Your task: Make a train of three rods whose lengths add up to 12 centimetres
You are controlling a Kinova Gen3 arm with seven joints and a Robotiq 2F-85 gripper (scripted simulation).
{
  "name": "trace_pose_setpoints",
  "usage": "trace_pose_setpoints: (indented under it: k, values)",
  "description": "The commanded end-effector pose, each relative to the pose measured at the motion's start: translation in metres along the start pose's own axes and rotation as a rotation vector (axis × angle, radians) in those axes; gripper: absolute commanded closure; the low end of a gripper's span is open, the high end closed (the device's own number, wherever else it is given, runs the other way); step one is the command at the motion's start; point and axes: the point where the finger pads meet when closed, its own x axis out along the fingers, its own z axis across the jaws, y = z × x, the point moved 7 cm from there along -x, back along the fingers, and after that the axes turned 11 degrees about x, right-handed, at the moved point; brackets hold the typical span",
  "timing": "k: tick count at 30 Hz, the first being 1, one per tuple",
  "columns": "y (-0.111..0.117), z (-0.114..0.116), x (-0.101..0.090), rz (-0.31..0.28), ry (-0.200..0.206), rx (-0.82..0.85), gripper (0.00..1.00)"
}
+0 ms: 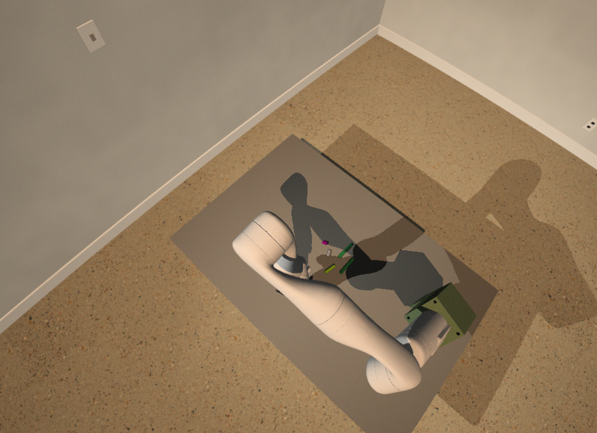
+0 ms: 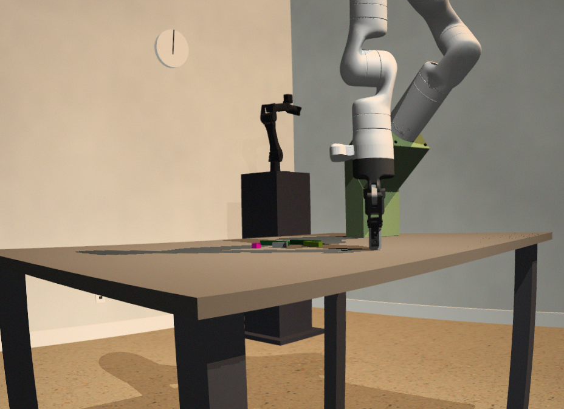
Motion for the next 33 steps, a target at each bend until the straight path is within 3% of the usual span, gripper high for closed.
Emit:
trace_pose_setpoints:
  k: [1,6,7,33]
  values:
    - [0.0004,-0.0003,-0.0005,0.001,0.001,0.000,0.76]
    - [0.0004,-0.0003,-0.0005,0.001,0.001,0.000,0.76]
    - [0.0004,-0.0003,-0.0005,0.001,0.001,0.000,0.95]
    - [0.0004,-0.0003,-0.0005,0.001,0.001,0.000,0.95]
